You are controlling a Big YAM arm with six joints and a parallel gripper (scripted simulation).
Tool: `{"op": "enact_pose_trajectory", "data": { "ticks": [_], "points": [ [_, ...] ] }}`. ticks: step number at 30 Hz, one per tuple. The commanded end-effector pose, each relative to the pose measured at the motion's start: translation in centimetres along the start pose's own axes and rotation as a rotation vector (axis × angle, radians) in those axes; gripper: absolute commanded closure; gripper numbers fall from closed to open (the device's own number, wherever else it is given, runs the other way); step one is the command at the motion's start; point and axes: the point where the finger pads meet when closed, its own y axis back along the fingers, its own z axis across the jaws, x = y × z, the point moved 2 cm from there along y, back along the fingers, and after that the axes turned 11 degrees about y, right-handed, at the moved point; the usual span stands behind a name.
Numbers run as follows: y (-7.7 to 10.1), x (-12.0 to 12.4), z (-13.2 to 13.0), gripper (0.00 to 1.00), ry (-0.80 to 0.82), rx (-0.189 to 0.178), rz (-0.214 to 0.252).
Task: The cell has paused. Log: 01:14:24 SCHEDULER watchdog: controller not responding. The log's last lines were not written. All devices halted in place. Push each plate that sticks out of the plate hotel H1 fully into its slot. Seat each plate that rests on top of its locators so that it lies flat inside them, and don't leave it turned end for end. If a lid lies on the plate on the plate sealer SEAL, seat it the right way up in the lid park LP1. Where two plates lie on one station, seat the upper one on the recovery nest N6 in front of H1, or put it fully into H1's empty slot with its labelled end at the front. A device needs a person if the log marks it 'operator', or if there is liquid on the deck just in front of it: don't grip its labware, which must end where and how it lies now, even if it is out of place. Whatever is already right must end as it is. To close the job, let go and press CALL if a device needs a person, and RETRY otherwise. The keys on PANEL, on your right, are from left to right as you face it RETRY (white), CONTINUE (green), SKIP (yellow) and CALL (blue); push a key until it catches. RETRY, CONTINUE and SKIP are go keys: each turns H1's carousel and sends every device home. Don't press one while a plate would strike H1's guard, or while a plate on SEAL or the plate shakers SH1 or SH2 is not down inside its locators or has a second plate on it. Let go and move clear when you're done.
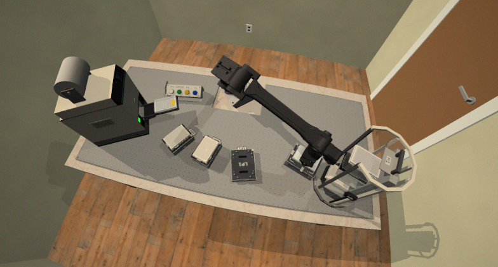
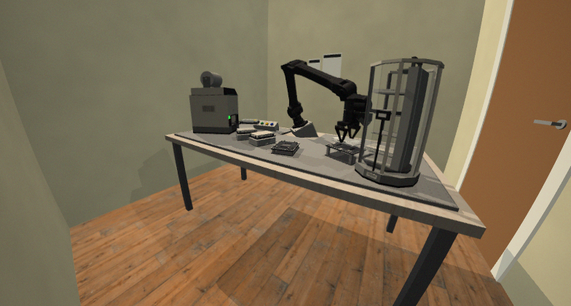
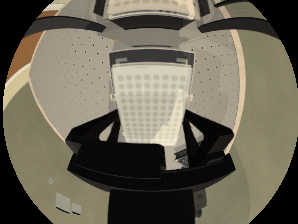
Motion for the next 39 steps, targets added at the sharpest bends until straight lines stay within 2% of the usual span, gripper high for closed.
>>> {"op": "enact_pose_trajectory", "data": {
  "ticks": [1, 39],
  "points": [
    [-1.98, 0.30, -0.57, 0.18, -0.009, -0.005, 0.018],
    [-2.54, 0.34, -0.54, 0.18, -0.009, -0.005, 0.018]
  ]
}}
